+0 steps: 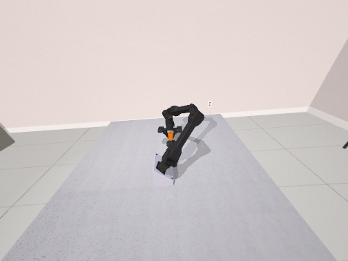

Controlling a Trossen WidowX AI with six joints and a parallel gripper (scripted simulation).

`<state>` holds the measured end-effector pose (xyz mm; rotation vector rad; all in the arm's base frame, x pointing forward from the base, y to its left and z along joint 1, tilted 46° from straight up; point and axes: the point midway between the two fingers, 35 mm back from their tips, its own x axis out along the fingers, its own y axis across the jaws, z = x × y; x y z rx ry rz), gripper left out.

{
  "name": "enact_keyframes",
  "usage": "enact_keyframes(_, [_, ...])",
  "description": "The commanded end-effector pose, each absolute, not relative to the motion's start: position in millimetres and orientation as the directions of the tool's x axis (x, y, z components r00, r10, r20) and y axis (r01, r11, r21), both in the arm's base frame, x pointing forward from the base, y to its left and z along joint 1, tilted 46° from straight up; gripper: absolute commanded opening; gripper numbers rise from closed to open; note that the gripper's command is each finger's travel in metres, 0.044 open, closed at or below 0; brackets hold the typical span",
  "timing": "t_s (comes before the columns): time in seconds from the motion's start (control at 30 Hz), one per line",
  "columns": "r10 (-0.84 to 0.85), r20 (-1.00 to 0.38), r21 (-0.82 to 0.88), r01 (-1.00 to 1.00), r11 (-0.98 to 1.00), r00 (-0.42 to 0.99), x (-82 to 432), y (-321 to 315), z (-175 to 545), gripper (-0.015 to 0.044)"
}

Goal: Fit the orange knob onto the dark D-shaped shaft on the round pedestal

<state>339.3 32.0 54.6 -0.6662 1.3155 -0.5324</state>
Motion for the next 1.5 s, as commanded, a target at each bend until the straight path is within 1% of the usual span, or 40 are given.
enact_keyframes(0.0, [-0.696, -0.693, -0.711, -0.013, 0.703, 0.189, 341.0, 33.7, 56.5, 0.0000])
enact_keyframes(0.87, [-0.696, -0.693, -0.711, -0.013, 0.703, 0.189, 339.8, 33.7, 56.6, 0.0000])
enact_keyframes(0.97, [-0.696, -0.693, -0.716, -0.065, 0.695, 0.189, 340.0, 33.9, 56.7, 0.0000])
enact_keyframes(1.1, [-0.696, -0.693, -0.721, -0.207, 0.661, 0.189, 340.8, 34.4, 56.3, 0.0000])
enact_keyframes(1.47, [-0.696, -0.692, -0.721, -0.217, 0.658, 0.189, 339.7, 32.0, 55.7, 0.0000])
